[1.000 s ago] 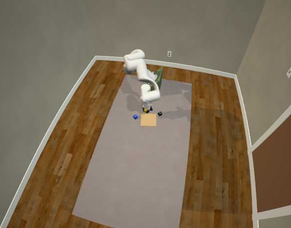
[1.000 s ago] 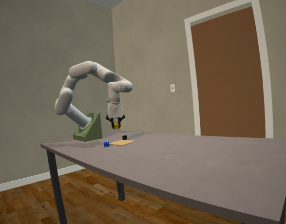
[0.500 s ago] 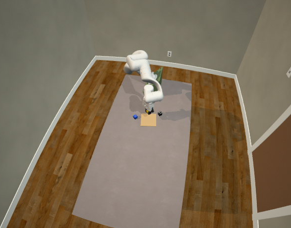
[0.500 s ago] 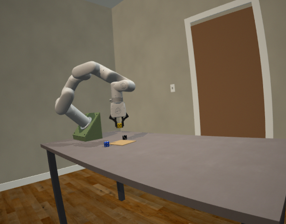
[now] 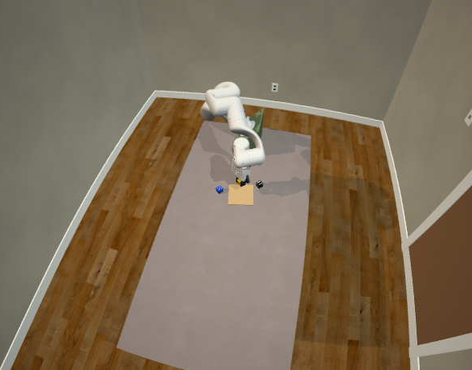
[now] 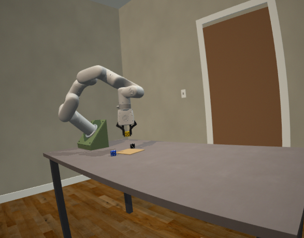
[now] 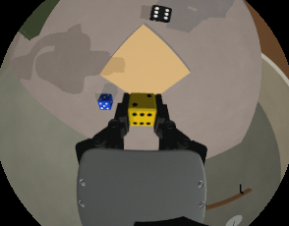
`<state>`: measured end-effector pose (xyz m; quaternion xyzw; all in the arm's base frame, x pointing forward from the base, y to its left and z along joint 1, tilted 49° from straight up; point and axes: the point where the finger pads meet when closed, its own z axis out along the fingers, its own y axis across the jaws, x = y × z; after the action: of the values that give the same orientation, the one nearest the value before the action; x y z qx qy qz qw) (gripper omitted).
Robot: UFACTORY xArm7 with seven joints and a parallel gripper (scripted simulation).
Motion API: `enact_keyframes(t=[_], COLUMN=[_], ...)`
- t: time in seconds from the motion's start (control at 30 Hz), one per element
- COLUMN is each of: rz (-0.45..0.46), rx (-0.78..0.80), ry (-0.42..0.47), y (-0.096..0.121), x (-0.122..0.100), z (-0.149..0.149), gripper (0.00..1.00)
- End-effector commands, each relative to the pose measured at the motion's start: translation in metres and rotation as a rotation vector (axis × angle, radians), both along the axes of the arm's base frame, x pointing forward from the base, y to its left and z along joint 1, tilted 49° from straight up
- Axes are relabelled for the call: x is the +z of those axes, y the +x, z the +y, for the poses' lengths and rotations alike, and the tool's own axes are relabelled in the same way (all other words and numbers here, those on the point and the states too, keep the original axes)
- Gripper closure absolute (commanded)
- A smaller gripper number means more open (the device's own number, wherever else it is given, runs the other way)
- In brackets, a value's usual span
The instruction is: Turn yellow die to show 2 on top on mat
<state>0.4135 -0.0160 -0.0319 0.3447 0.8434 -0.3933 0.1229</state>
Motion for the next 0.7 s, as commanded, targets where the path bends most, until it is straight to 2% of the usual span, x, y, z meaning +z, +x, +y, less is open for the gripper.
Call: enact_keyframes(t=[0.0,0.17,0.53,0.67], rz=[-0.002,-0.002,-0.002,-0.002], rx=[0.001,0.001,0.001,0.001], ry=[0.001,0.001,0.001,0.001], y=[0.001,0.0,-0.003,-0.003], x=[-0.004,-0.013,-0.046,-0.052], z=[-0.004,-0.013,-0.051,-0.057], gripper=[0.73,0.73,0.73,0.73])
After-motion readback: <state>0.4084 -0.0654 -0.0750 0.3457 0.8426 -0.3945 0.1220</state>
